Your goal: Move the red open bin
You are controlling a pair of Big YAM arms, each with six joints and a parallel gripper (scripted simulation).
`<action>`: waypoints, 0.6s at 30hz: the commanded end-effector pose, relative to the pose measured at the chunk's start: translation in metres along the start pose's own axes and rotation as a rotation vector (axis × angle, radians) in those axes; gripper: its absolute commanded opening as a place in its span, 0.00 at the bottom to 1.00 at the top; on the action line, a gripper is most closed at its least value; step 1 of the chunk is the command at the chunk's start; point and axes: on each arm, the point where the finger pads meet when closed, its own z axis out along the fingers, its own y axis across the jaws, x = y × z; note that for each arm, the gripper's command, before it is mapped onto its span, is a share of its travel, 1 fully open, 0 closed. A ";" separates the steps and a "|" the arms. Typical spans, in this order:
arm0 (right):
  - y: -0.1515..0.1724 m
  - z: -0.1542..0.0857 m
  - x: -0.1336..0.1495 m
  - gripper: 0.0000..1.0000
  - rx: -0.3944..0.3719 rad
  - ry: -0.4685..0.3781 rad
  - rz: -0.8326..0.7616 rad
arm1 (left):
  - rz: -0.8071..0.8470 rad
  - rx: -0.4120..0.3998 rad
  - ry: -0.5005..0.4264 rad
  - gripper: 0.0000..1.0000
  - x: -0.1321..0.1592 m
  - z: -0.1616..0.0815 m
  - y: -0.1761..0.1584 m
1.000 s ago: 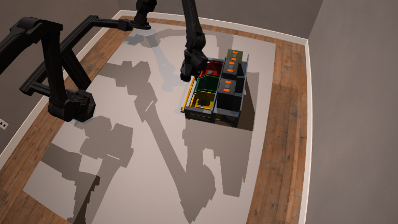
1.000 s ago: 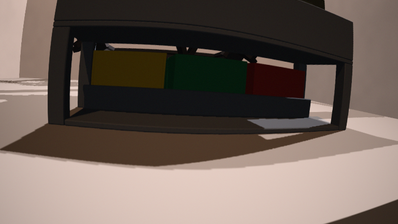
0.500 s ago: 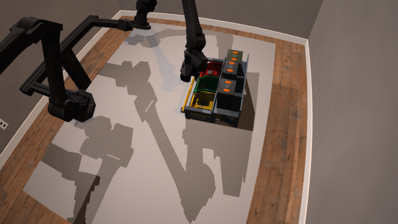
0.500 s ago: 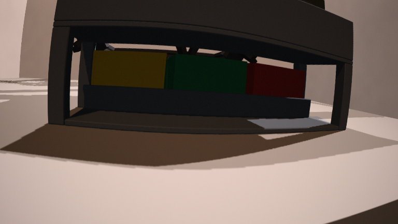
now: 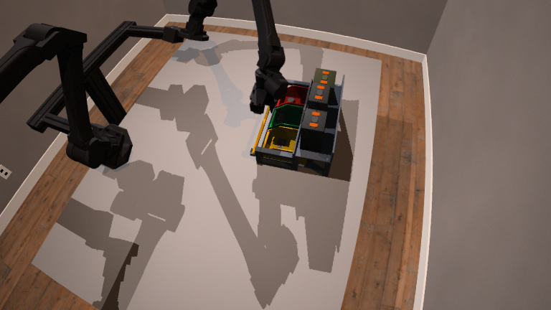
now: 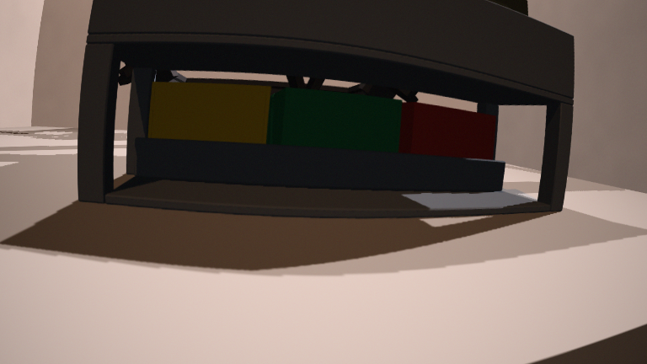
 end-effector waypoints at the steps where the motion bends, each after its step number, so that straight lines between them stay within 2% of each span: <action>1: -0.004 -0.009 -0.017 1.00 0.011 -0.048 0.000 | -0.006 0.002 0.001 0.43 0.004 0.009 0.005; 18: -0.004 -0.009 -0.017 1.00 0.011 -0.048 0.000 | -0.006 0.002 0.002 0.43 0.004 0.009 0.006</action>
